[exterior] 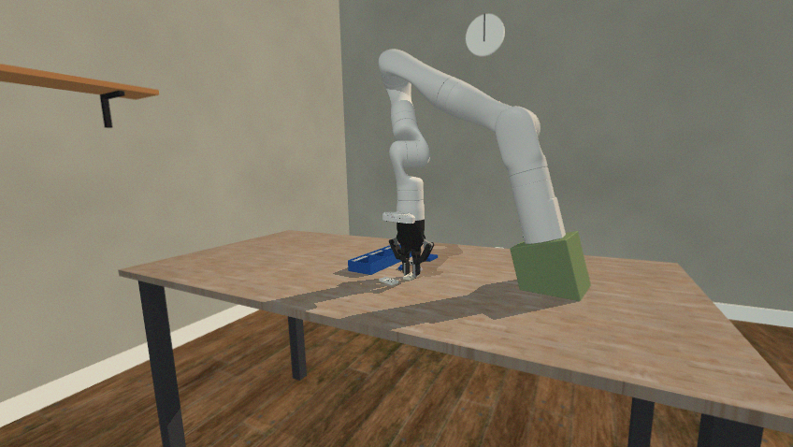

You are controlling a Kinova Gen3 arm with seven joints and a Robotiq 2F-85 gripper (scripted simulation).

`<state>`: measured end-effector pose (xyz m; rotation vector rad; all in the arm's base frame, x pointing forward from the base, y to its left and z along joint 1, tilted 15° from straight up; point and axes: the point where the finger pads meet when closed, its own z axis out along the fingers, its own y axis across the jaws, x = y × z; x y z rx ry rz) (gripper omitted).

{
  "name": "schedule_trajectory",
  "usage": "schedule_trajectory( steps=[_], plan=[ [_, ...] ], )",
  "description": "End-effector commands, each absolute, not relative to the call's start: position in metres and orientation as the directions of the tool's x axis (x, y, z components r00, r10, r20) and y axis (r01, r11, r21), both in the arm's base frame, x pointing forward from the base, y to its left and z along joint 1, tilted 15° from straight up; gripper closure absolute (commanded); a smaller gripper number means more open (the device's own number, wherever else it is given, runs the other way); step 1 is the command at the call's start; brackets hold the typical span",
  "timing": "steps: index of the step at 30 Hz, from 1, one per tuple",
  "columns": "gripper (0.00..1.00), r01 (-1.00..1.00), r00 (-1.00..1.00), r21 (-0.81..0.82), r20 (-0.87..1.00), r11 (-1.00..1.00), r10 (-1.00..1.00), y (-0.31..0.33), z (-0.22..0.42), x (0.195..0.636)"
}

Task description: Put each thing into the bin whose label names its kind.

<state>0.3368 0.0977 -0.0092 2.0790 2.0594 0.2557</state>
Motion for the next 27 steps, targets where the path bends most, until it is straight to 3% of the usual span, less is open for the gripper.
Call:
schedule_trajectory(
  steps=[1,27],
  plan=[
    [0.79,0.964,0.015,0.265,-0.022,-0.008,1.000,0.096,-0.010,0.337],
    [0.79,0.966,0.010,0.260,-0.019,-0.005,1.000,0.098,0.029,0.325]
  ],
)
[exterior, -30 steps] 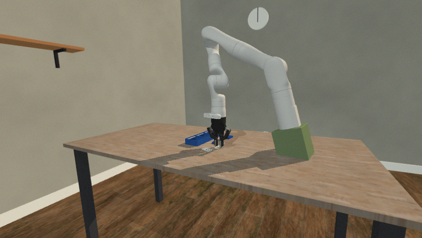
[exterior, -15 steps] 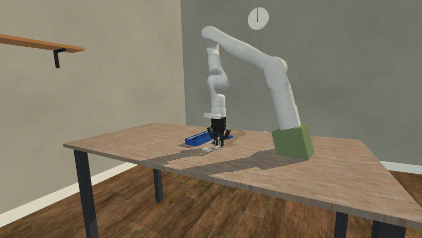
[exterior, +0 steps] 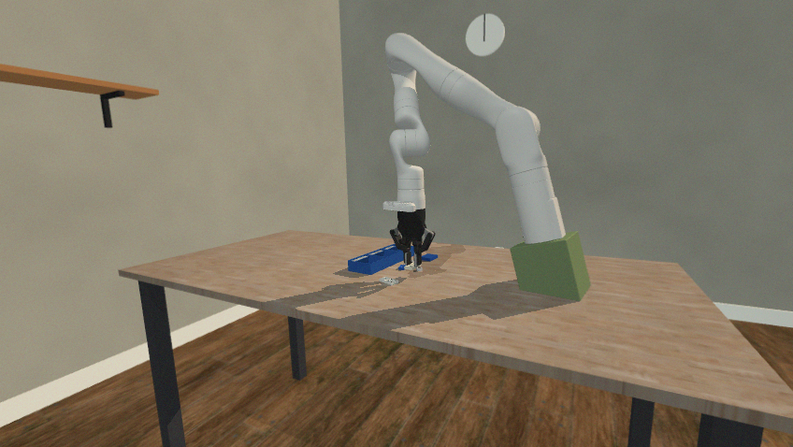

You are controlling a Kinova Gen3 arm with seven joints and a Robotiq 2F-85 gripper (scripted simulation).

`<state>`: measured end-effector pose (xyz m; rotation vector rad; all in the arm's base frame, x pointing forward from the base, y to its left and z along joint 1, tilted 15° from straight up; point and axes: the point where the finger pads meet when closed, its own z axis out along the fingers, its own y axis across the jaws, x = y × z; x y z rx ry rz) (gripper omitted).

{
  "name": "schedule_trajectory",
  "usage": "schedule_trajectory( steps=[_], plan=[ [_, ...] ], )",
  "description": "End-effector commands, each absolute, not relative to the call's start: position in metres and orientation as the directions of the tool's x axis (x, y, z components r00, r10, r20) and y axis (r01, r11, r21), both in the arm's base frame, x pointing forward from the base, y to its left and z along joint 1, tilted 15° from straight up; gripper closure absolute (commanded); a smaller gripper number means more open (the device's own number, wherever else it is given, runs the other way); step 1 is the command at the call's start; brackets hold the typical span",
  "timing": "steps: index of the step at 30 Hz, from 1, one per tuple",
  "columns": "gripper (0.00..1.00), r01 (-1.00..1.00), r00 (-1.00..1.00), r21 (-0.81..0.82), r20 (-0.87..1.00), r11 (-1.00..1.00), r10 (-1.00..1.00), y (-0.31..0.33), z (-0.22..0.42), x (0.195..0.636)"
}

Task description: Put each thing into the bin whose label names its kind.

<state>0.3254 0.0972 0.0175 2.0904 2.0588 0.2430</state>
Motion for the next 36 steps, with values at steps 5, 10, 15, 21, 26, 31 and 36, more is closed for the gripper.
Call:
schedule_trajectory(
  steps=[5,10,15,21,26,31,36],
  plan=[
    [0.79,0.965,0.011,0.262,-0.016,-0.007,1.000,0.099,0.046,0.322],
    [0.79,0.965,0.013,0.263,-0.017,-0.008,1.000,0.099,0.049,0.322],
    [0.79,0.965,0.013,0.264,-0.019,-0.008,1.000,0.099,0.049,0.322],
    [0.79,0.964,0.015,0.265,-0.022,-0.008,1.000,0.098,0.048,0.322],
    [0.79,0.964,0.015,0.265,-0.022,-0.008,1.000,0.098,0.048,0.322],
    [0.79,0.964,0.015,0.265,-0.022,-0.008,1.000,0.098,0.048,0.322],
    [0.79,0.964,0.015,0.265,-0.022,-0.008,1.000,0.098,0.048,0.322]
  ],
)
